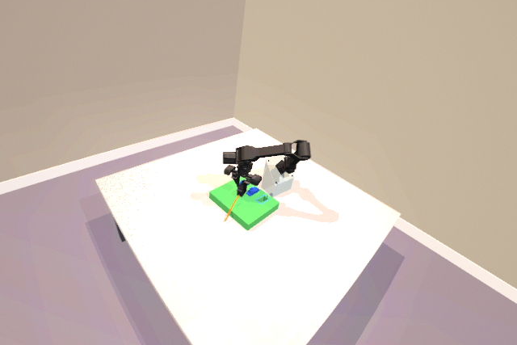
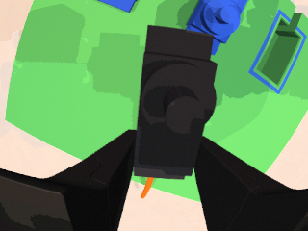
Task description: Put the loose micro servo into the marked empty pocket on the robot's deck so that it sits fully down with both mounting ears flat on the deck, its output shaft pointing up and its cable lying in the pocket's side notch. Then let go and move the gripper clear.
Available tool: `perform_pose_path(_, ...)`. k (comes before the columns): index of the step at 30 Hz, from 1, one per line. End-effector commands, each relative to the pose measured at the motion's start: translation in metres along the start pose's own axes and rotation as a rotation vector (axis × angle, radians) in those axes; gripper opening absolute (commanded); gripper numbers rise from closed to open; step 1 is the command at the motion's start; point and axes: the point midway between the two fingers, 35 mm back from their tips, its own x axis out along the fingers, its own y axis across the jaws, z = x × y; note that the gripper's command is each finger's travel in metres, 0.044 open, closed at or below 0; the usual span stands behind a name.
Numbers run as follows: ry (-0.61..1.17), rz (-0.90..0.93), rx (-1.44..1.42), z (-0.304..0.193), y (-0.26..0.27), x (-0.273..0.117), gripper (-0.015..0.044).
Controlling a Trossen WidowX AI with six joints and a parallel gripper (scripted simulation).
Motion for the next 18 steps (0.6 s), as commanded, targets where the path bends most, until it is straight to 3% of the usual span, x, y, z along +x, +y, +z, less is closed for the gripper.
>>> perform_pose_path(1,0.008,0.003,-0.006,-0.008,-0.017,-0.002,0.0)
perform_pose_path(18,0.01,0.0,-0.04,-0.03,-0.078,-0.002,0.0)
